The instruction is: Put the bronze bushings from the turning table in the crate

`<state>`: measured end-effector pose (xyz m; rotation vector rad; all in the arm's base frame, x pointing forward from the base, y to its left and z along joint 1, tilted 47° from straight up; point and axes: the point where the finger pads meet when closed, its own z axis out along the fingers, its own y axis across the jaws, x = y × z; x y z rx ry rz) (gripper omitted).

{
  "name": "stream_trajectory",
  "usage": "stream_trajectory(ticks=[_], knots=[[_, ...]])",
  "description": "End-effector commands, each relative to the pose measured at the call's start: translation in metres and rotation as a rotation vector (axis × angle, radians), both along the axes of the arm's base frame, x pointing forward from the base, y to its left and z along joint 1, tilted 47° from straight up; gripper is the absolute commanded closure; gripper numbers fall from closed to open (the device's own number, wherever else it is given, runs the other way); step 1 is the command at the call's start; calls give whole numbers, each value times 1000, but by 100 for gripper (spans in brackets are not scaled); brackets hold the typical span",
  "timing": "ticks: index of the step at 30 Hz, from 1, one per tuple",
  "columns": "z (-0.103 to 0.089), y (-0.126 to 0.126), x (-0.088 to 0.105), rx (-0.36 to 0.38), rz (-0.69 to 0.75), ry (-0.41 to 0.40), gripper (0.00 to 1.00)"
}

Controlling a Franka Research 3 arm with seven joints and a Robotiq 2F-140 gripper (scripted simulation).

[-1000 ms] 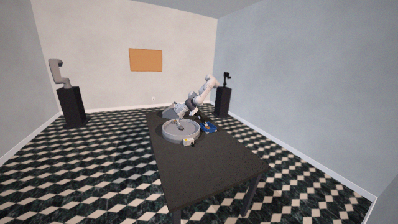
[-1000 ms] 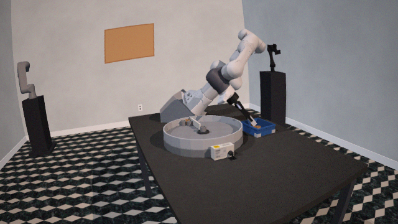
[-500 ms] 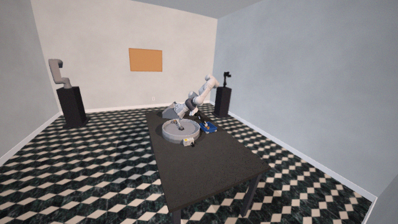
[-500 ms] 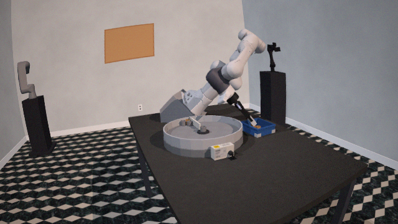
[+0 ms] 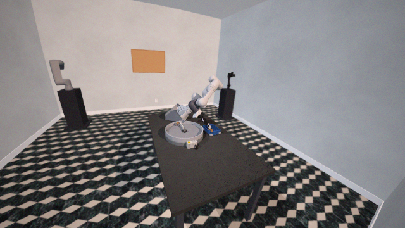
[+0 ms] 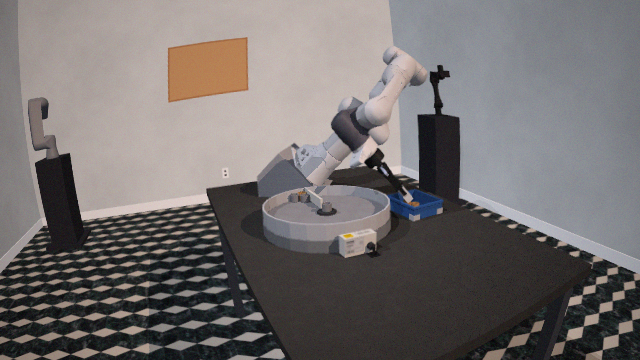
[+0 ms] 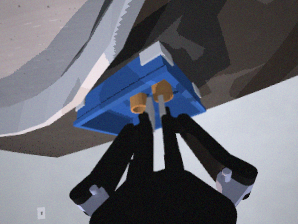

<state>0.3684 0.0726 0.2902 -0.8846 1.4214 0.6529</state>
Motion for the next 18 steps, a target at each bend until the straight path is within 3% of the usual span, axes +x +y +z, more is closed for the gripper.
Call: stream_trajectory(ticks=[1, 10, 18], knots=[[-1, 1, 0, -2, 0, -1, 93], [4, -3, -4, -2, 0, -1, 93], [24, -19, -18, -2, 0, -1, 93]])
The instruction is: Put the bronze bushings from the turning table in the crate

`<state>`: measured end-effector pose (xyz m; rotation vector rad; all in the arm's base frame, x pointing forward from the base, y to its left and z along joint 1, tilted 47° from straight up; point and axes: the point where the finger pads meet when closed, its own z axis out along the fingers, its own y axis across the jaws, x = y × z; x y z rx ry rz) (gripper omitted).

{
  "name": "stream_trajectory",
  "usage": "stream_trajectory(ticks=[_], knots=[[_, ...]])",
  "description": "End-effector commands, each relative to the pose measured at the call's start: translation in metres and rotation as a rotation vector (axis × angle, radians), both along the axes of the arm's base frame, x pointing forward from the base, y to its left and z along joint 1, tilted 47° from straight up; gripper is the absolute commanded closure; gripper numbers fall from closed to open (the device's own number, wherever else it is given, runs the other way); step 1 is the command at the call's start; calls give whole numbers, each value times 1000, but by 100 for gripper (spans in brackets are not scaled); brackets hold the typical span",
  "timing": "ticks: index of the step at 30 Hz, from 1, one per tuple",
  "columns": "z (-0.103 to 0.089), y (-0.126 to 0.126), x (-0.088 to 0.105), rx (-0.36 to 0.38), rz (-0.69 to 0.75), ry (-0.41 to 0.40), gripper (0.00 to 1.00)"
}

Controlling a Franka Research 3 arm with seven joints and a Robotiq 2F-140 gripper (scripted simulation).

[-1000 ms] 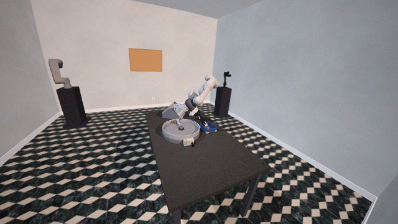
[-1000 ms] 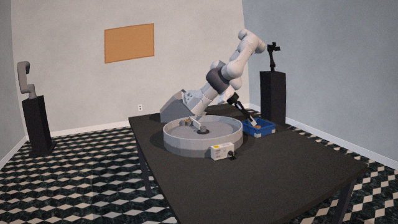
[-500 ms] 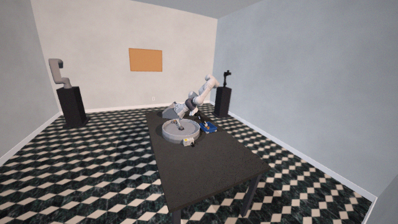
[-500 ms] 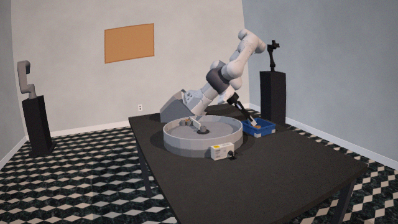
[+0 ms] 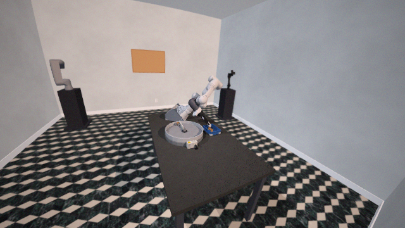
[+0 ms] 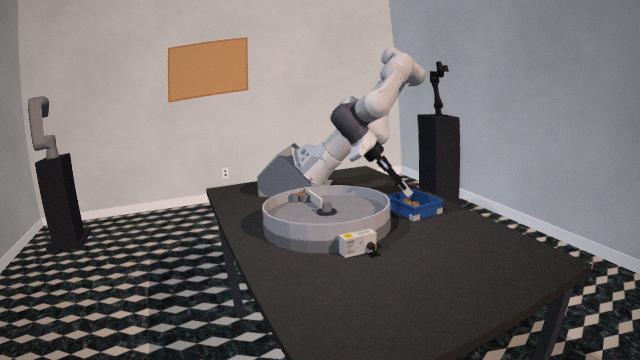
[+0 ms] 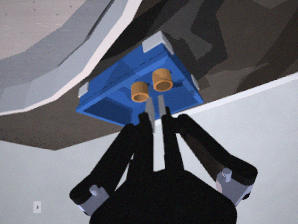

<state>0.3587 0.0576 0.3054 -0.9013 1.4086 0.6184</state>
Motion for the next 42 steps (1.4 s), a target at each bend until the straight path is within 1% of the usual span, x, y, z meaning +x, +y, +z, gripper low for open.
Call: stream_trajectory(ticks=[1, 6, 8, 12, 16, 42], knots=[[12, -7, -10, 20, 8, 27, 93], [28, -20, -22, 20, 8, 27, 93], [28, -20, -22, 20, 8, 27, 93], [39, -28, -30, 20, 8, 27, 93], [46, -34, -34, 20, 8, 27, 93], [47, -35, -36, 20, 8, 27, 93]])
